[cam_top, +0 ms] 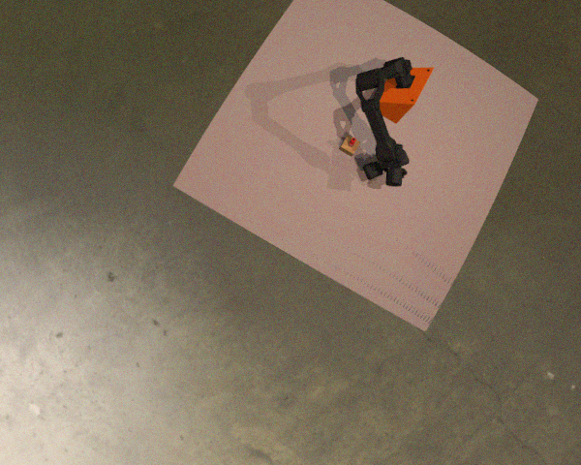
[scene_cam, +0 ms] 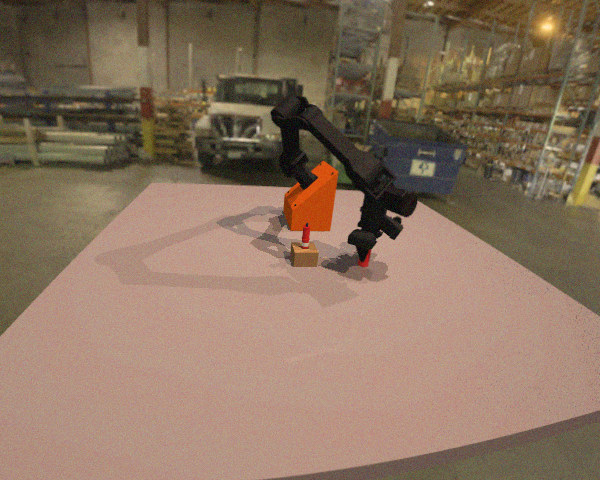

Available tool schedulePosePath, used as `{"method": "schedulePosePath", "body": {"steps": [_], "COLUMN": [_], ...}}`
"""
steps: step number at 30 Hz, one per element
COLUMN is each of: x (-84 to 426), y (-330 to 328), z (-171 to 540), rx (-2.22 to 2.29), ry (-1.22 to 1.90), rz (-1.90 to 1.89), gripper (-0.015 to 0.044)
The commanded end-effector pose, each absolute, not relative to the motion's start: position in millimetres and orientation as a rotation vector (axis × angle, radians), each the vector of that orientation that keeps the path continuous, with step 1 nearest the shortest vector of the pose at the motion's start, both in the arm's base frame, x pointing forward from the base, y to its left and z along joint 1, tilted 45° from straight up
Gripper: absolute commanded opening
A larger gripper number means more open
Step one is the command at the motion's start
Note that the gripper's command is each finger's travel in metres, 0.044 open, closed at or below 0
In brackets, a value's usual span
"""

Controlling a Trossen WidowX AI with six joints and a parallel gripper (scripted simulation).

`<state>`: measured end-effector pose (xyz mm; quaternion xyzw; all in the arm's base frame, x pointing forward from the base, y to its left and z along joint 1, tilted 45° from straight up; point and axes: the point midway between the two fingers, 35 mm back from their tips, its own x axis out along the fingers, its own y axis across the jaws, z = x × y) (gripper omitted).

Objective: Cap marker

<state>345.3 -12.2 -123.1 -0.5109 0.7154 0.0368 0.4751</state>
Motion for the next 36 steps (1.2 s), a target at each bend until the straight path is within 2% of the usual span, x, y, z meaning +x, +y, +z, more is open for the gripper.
{"method": "schedulePosePath", "body": {"steps": [1,7,10,26,36], "x": [345.7,345.6,346.1,347.1,348.6], "y": [-12.9,-12.8,-9.0,29.8,20.7], "z": [-123.1,-123.2,-119.7,-80.8,-53.3], "rx": [-1.256,-1.256,-1.255,-1.253,-1.253], "ry": [1.748,1.748,1.747,1.747,1.747], "rz": [0.089,0.089,0.090,0.092,0.093], "gripper": [0.0121,0.0081,0.0002,0.0000,0.0000]}}
